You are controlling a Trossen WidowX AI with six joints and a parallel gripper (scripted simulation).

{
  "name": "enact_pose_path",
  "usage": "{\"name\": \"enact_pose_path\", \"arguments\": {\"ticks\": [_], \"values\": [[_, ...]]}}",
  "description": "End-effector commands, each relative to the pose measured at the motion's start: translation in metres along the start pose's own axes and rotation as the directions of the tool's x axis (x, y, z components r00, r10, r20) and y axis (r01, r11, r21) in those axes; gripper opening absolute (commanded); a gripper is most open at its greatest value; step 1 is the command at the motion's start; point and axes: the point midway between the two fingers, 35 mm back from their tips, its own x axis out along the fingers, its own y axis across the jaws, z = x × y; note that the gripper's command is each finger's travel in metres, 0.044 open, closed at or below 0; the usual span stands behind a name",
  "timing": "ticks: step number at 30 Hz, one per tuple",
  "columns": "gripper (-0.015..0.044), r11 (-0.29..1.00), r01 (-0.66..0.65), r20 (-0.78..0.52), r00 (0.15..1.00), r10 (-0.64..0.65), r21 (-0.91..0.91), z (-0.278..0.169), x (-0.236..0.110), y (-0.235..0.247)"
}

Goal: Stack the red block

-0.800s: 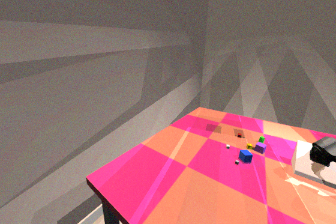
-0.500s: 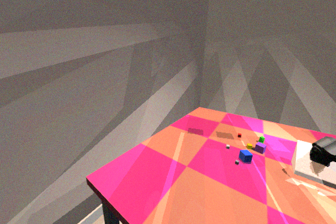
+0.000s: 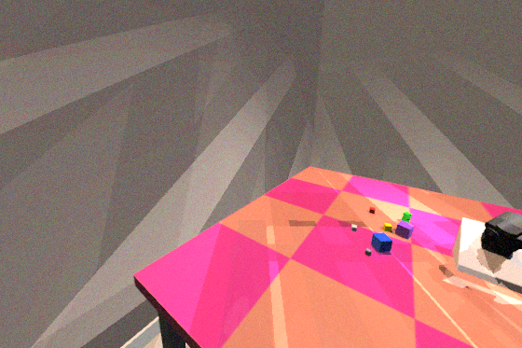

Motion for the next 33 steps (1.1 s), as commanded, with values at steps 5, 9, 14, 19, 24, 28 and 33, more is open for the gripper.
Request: {"name": "enact_pose_path", "arguments": {"ticks": [5, 9, 14, 19, 24, 28, 33], "values": [[0.044, 0.988, -0.13, -0.081, 0.987, 0.137, 0.083, -0.027, 0.063, -0.027], [0.044, 0.973, -0.193, -0.107, 0.972, 0.207, 0.128, -0.038, 0.092, -0.033], [0.044, 0.944, -0.272, -0.134, 0.945, 0.299, 0.189, -0.053, 0.128, -0.037], [0.044, 0.923, -0.306, -0.149, 0.927, 0.345, 0.232, -0.067, 0.157, -0.038], [0.044, 0.89, -0.356, -0.172, 0.894, 0.413, 0.285, -0.085, 0.191, -0.036], [0.044, 0.861, -0.402, -0.192, 0.861, 0.472, 0.312, -0.1, 0.218, -0.03], [0.044, 0.817, -0.456, -0.214, 0.81, 0.545, 0.353, -0.122, 0.25, -0.02]]}}
